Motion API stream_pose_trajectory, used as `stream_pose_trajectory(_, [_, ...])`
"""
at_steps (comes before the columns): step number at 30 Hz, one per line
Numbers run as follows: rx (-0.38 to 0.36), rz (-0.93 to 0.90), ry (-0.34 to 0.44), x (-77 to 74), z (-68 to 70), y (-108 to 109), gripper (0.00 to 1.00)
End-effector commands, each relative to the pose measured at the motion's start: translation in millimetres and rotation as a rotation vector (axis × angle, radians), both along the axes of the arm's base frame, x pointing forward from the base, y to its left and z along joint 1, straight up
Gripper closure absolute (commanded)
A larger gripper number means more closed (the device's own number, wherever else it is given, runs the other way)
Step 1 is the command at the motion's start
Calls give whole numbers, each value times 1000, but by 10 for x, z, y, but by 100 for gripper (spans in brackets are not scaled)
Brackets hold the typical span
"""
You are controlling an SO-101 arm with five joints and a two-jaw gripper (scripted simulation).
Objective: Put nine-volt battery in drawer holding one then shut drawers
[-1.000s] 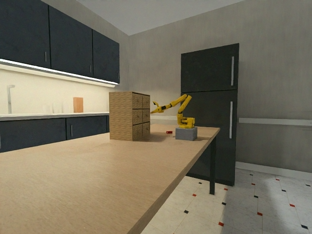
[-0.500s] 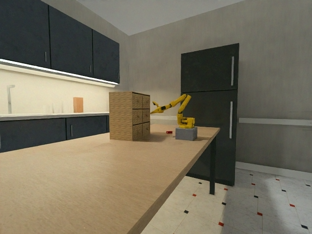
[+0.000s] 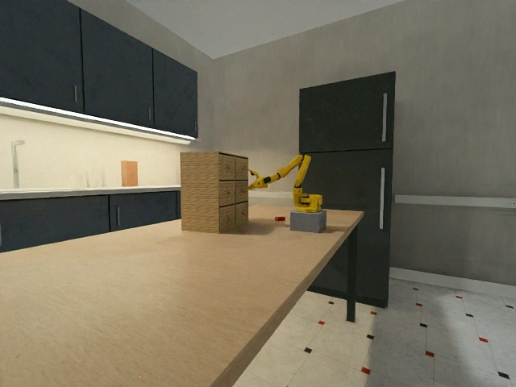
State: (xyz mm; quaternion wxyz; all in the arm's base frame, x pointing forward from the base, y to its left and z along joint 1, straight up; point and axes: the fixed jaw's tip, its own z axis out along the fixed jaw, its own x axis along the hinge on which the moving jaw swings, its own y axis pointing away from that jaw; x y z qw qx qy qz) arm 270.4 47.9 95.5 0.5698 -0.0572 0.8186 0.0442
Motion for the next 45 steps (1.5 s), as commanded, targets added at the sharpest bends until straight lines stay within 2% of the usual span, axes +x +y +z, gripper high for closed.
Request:
stream_pose_trajectory(1, [9,-7,-8,76,-16,0,79])
stream_pose_trajectory(4, [8,-4,-9,158,-78,18,79])
stream_pose_trajectory(45, [8,-4,-9,197,-101,24,79])
